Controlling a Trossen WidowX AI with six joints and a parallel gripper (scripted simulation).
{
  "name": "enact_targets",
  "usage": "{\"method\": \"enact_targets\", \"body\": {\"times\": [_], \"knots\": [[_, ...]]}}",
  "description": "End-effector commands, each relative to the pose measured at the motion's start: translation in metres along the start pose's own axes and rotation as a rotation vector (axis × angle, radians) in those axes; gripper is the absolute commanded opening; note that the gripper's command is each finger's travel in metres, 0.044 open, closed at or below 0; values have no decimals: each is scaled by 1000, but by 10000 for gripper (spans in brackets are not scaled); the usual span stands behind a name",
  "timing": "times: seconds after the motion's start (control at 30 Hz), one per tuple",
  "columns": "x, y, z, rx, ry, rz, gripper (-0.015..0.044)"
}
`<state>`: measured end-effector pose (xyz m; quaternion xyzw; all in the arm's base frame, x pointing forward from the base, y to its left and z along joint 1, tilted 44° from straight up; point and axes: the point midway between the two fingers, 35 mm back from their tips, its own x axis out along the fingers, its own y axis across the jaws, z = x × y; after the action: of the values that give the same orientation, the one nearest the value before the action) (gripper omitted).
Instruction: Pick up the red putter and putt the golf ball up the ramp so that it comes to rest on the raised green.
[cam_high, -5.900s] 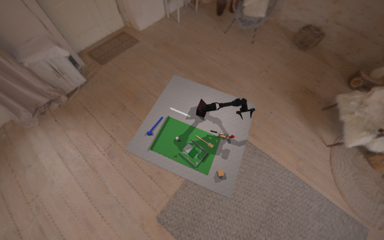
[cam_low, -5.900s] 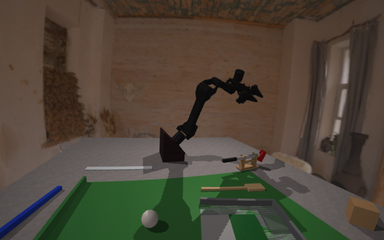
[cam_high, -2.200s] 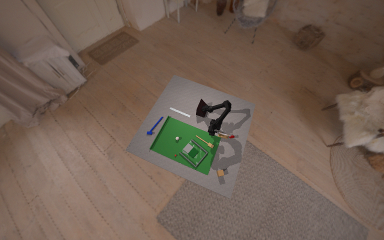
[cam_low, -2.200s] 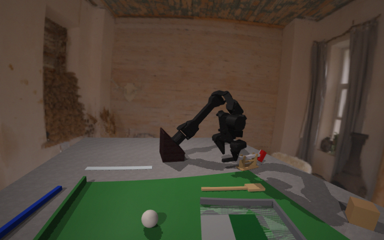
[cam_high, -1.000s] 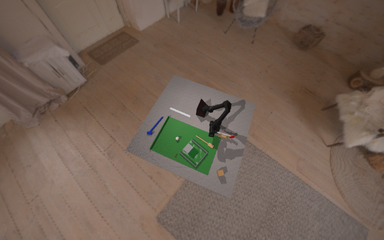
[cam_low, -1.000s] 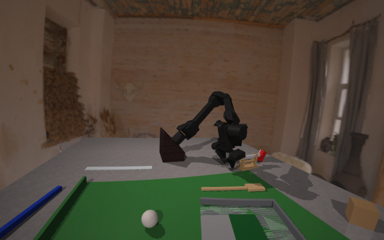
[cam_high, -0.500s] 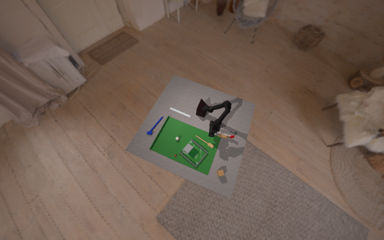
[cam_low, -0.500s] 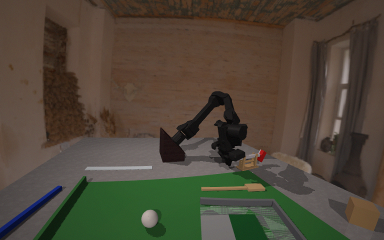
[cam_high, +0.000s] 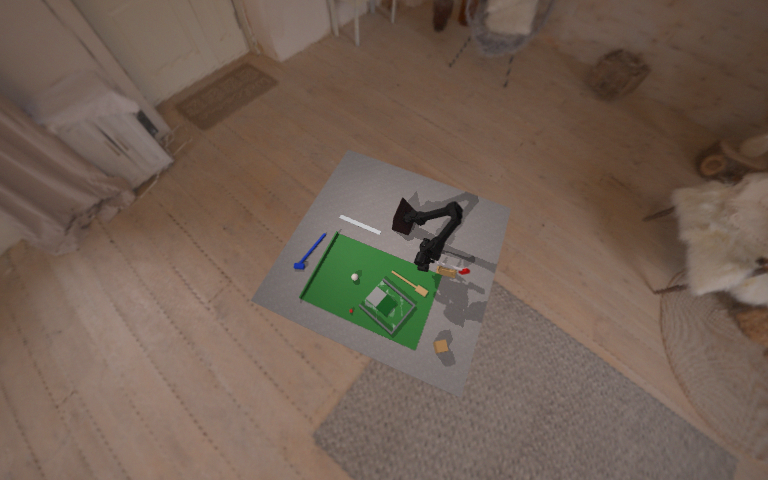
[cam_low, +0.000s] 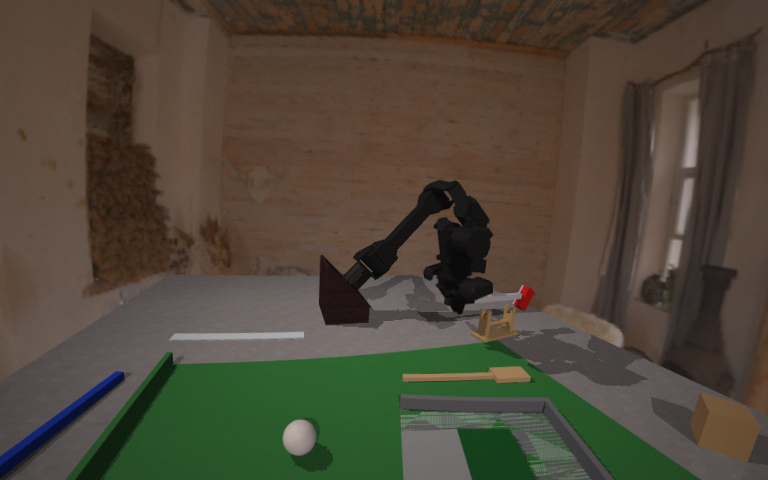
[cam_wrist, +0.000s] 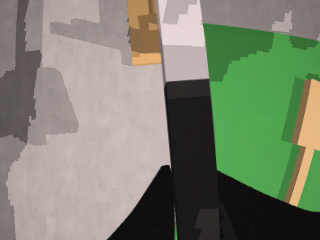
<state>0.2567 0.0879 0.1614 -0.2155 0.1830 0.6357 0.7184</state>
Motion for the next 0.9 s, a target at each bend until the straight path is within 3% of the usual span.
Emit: {"method": "enact_targets", "body": {"times": [0.0,0.3,0.87], "knots": [[-20,-1,7,-2,-13,-6,0],[-48,3,18,-1,-26,-7,0],[-76,-36,-85,617,100,-85,0]]}}
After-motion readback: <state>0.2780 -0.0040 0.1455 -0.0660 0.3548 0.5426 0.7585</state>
